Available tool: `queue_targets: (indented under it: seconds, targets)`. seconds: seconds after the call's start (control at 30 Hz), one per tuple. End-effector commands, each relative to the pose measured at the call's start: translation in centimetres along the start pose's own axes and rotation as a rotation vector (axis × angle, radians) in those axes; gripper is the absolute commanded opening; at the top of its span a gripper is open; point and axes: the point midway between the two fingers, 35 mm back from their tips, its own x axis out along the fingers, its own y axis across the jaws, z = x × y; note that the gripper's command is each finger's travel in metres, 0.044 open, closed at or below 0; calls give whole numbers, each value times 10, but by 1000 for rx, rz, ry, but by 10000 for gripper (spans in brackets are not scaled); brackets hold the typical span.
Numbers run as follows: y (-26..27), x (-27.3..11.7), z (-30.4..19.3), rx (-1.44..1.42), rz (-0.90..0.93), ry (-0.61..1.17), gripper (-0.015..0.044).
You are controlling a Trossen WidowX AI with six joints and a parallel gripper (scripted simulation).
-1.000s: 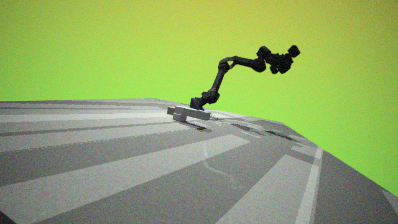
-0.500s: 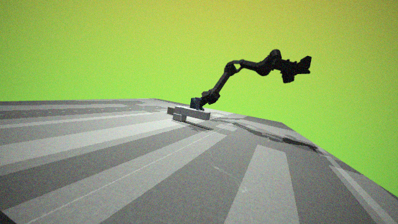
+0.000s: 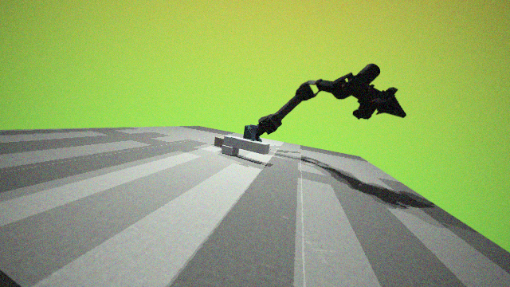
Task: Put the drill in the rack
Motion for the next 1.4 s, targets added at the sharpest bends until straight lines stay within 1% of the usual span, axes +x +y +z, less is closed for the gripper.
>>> queue_targets:
  seconds: [0.0,0.13,0.3,0.47,0.63,0.77,0.9,1.03,1.07,1.1,1.37]
  targets:
    - [56,-4,-5,251,169,5,0]
    - [126,-21,-5,583,376,49,0]
    - [201,-58,1,1006,615,169,0]
    - [266,-114,15,1466,842,377,0]
    - [308,-177,38,1925,1023,659,0]
    - [327,-233,64,2370,1142,996,0]
    - [327,-283,90,2802,1207,1404,0]
    - [313,-318,110,3177,1216,1852,0]
    - [311,-322,112,3222,1213,1916,0]
    - [310,-323,113,3237,1212,1938,0]
    - [312,-323,115,3232,1211,1927,0]
